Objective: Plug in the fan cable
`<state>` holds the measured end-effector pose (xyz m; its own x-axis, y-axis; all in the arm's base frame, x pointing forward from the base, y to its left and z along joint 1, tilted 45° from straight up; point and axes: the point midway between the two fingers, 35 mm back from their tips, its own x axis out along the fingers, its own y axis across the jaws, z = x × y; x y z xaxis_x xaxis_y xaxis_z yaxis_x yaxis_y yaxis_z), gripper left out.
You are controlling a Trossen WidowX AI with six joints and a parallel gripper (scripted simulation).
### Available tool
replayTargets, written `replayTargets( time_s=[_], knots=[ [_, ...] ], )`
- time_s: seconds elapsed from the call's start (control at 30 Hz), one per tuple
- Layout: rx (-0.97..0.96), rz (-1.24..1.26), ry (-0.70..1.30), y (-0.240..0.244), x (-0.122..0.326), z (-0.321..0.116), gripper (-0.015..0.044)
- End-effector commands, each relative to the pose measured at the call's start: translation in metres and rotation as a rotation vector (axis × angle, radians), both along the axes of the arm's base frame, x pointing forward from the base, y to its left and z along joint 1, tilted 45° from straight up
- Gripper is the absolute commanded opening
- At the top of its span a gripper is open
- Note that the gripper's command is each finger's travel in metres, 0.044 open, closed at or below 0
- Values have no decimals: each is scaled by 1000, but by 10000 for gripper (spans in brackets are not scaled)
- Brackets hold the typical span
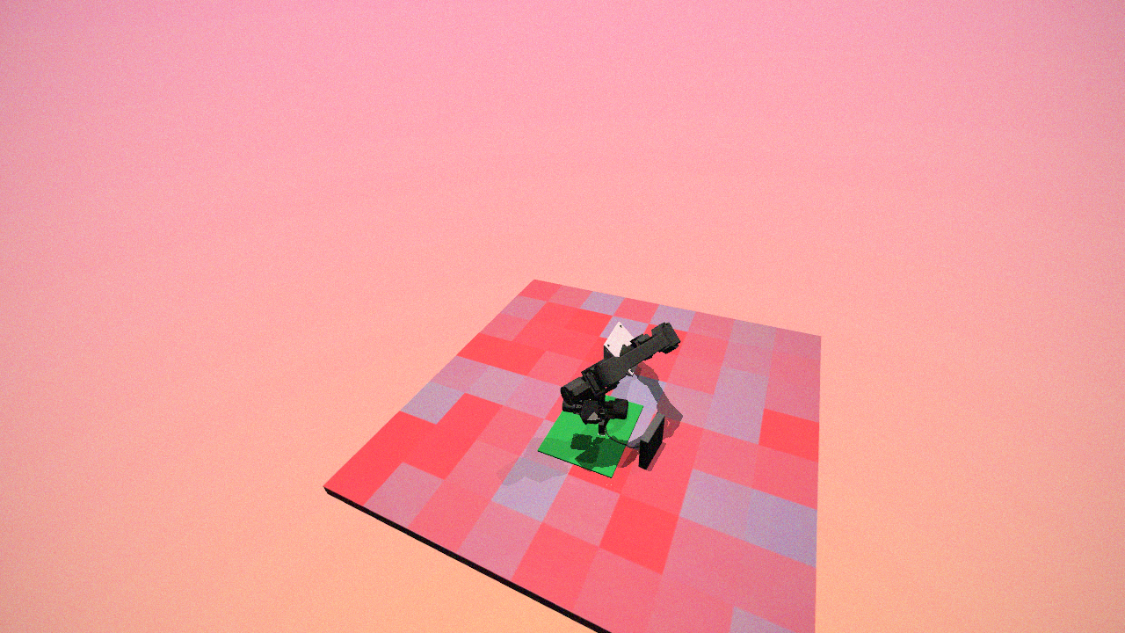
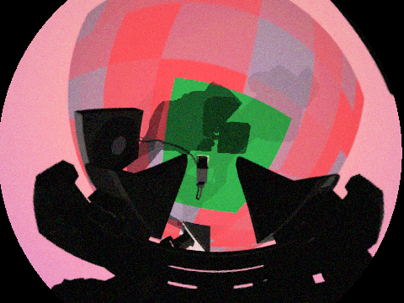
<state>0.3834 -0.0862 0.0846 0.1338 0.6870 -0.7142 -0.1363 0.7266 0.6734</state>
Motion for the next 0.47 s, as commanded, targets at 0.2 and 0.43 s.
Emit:
replayTargets(
  time_s=[0.2,0.43],
  knots=[
    [-3,7,-13,-5,68,0,260],
    [-4,8,-16,-4,75,-1,260]
  ],
)
